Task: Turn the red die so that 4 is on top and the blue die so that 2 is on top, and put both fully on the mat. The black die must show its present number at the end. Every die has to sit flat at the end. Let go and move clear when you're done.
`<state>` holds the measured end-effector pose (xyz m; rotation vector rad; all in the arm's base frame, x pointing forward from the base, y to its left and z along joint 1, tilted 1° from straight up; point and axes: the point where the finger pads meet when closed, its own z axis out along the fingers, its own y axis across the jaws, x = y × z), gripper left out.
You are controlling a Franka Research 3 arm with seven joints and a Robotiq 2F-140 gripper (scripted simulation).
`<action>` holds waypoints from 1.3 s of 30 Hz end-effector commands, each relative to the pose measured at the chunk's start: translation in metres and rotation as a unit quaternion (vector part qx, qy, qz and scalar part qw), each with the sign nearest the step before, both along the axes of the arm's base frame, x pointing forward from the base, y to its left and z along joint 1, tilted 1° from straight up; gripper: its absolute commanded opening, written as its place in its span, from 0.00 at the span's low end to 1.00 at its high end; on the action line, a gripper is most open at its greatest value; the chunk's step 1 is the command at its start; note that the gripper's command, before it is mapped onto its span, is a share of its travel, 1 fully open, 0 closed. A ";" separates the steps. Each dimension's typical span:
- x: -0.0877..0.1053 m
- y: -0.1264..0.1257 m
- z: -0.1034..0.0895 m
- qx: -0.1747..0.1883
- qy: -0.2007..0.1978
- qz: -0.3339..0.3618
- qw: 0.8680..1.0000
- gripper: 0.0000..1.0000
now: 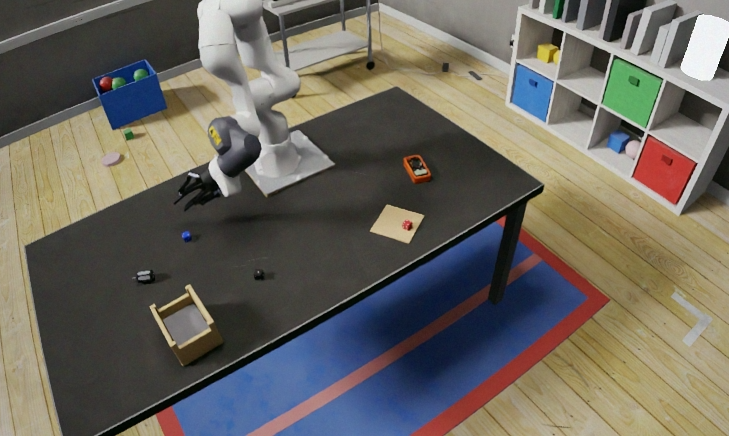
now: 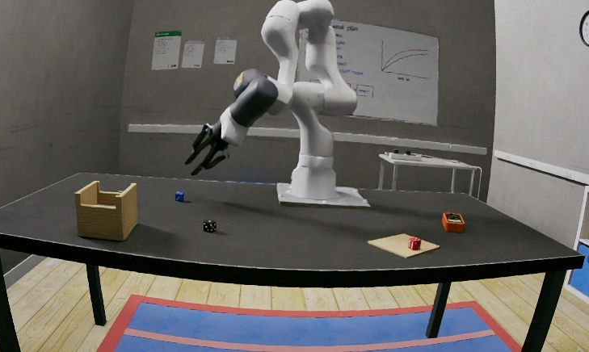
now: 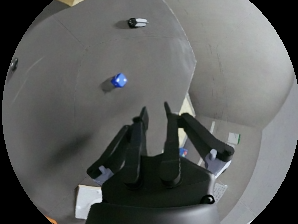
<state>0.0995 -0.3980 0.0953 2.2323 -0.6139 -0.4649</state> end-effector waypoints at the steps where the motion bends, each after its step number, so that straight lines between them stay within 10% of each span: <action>1: -0.002 0.001 -0.001 -0.034 -0.042 -0.054 0.997 0.32; 19: -0.007 0.002 -0.002 -0.084 -0.126 -0.183 0.971 0.32; 39: -0.011 0.004 -0.003 -0.149 -0.218 -0.343 0.901 0.32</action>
